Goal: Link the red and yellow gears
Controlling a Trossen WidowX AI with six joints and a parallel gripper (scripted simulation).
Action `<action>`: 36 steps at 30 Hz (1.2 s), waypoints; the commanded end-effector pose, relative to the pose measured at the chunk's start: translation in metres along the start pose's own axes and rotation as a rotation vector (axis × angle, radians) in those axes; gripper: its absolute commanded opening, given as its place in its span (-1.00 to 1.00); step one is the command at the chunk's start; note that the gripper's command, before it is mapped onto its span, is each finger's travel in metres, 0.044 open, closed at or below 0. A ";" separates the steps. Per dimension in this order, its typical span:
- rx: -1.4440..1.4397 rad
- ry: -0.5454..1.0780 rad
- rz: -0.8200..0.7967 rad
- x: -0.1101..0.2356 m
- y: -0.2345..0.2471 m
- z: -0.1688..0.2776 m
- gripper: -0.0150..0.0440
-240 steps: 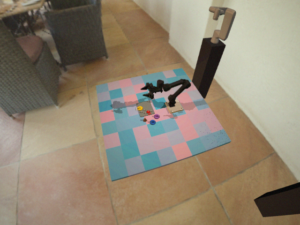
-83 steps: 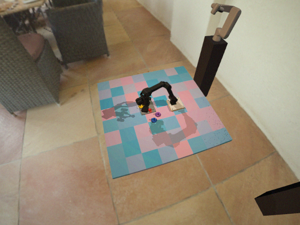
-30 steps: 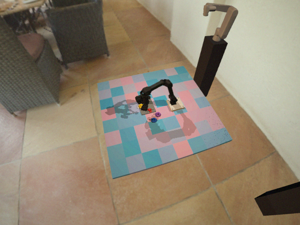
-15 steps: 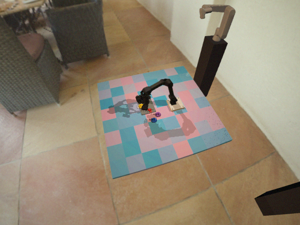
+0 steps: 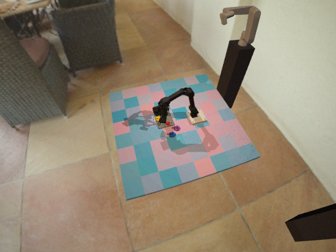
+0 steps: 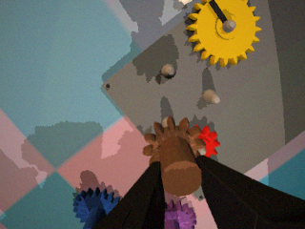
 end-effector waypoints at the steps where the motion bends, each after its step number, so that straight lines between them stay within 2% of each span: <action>1: 0.005 0.003 -0.003 -0.002 -0.001 0.001 -0.49; 22: 0.013 0.003 -0.003 0.000 -0.001 0.001 -0.49; 36: 0.228 0.003 -0.003 -0.019 -0.001 0.001 -0.49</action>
Point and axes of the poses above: the point midway between the two fingers, 35 mm back from their tips, its own x axis back along the fingers, its own y axis across the jaws, z = x × y, the point moved 5 cm from there along x, back along the fingers, and after that the axes turned 12 degrees about x, right-handed, at the moved point
